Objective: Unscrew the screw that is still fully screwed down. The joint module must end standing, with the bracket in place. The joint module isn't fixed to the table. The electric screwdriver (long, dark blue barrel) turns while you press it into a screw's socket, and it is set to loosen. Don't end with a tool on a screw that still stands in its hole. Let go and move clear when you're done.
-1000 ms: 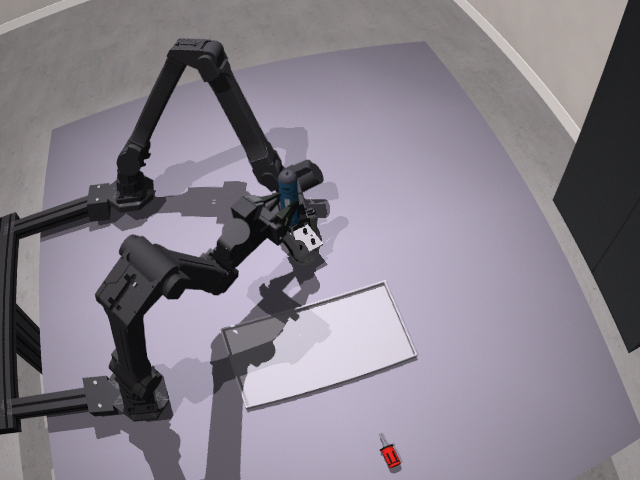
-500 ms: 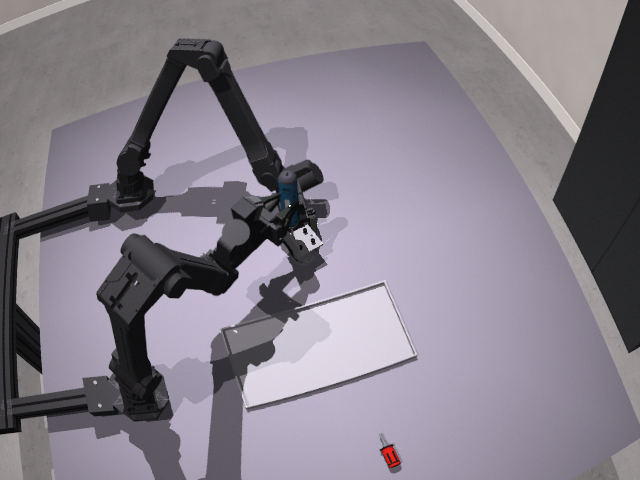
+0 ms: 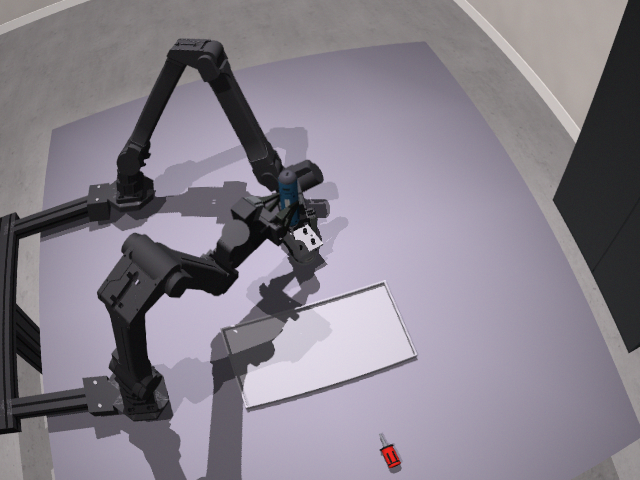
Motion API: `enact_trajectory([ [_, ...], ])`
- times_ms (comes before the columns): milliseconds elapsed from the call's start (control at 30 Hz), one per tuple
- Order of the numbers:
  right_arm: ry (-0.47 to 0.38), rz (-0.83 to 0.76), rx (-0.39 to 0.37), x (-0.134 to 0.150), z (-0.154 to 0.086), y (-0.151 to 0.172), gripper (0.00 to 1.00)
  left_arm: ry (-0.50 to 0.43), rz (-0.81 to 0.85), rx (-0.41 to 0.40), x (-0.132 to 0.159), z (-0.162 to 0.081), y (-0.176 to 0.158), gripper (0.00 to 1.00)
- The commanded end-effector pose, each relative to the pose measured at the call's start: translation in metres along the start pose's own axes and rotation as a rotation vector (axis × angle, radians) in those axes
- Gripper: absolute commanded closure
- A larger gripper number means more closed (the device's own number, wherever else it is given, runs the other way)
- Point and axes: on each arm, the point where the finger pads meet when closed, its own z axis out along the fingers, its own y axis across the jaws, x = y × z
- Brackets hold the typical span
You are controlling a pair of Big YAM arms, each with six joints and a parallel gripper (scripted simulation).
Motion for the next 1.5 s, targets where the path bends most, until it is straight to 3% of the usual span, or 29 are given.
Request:
enact_trajectory([
  [0, -0.01, -0.01, 0.015, 0.004, 0.002, -0.007, 0.58, -0.004, 0.017, -0.018, 0.003, 0.001, 0.013, 0.41],
  [1467, -0.046, -0.012, 0.017, -0.01, 0.009, -0.003, 0.58, -0.004, 0.017, -0.018, 0.003, 0.001, 0.013, 0.41],
])
